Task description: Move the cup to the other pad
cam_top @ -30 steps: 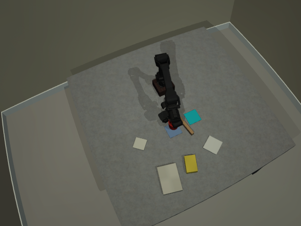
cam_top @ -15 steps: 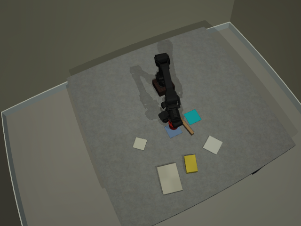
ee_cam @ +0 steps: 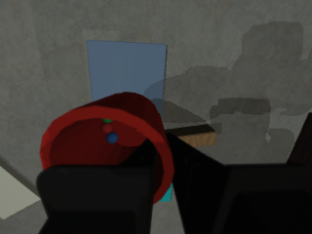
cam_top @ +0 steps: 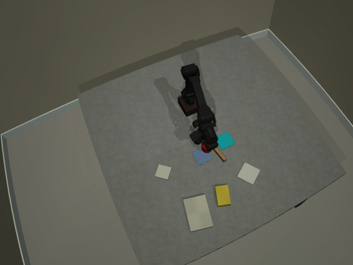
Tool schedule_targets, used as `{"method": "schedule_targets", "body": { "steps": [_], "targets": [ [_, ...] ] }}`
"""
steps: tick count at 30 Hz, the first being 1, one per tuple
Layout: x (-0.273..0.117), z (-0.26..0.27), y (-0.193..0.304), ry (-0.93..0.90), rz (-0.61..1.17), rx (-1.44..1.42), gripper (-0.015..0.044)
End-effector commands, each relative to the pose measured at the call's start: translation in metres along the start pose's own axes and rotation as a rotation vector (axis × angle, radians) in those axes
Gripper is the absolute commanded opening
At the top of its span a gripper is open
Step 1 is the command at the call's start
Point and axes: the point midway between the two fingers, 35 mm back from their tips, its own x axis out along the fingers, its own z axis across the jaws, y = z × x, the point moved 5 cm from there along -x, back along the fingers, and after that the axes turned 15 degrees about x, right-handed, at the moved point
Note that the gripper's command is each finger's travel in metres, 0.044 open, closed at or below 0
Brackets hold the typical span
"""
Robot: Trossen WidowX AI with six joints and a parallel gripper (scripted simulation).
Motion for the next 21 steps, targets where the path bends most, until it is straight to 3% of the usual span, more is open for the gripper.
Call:
{"method": "schedule_targets", "body": {
  "steps": [1, 21],
  "targets": [
    [0.0, -0.004, 0.008, -0.003, -0.002, 0.004, 0.0],
    [-0.002, -0.021, 0.05, -0.002, 0.001, 0.005, 0.0]
  ]
}}
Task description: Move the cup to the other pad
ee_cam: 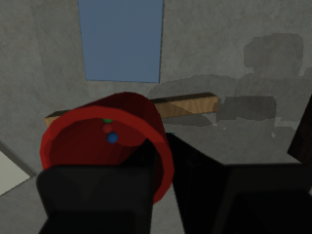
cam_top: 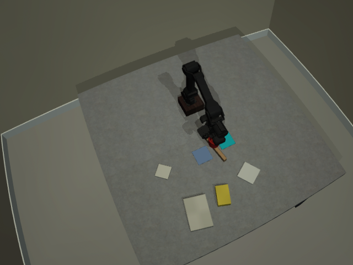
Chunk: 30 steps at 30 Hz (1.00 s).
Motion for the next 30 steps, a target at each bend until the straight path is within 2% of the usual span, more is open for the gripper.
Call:
{"method": "schedule_targets", "body": {
  "steps": [1, 30],
  "targets": [
    [0.0, -0.004, 0.008, -0.002, -0.001, 0.004, 0.0],
    [-0.002, -0.031, 0.066, 0.001, 0.004, 0.004, 0.0]
  ]
}}
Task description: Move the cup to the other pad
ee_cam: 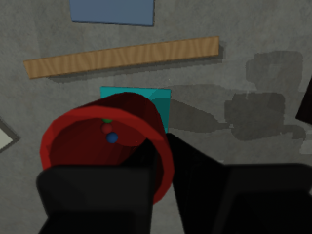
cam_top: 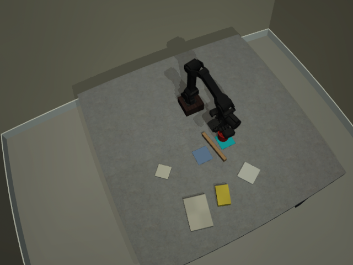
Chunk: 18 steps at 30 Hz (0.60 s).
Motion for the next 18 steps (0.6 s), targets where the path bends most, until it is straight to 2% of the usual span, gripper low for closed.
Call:
{"method": "schedule_targets", "body": {
  "steps": [1, 18],
  "targets": [
    [0.0, -0.005, 0.008, 0.004, 0.002, 0.004, 0.0],
    [0.012, -0.01, 0.019, 0.004, 0.002, 0.004, 0.0]
  ]
}}
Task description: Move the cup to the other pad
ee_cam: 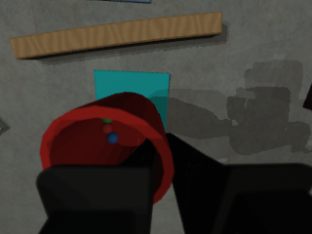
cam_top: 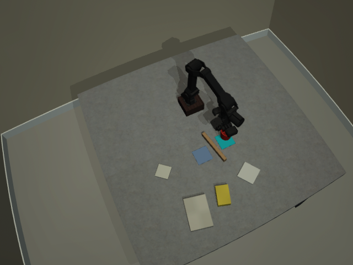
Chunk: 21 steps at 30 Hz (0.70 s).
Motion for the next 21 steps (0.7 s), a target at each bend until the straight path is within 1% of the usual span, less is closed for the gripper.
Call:
{"method": "schedule_targets", "body": {
  "steps": [1, 21],
  "targets": [
    [0.007, -0.001, 0.0, 0.004, 0.001, 0.005, 0.0],
    [0.039, -0.002, 0.001, 0.004, 0.001, 0.005, 0.0]
  ]
}}
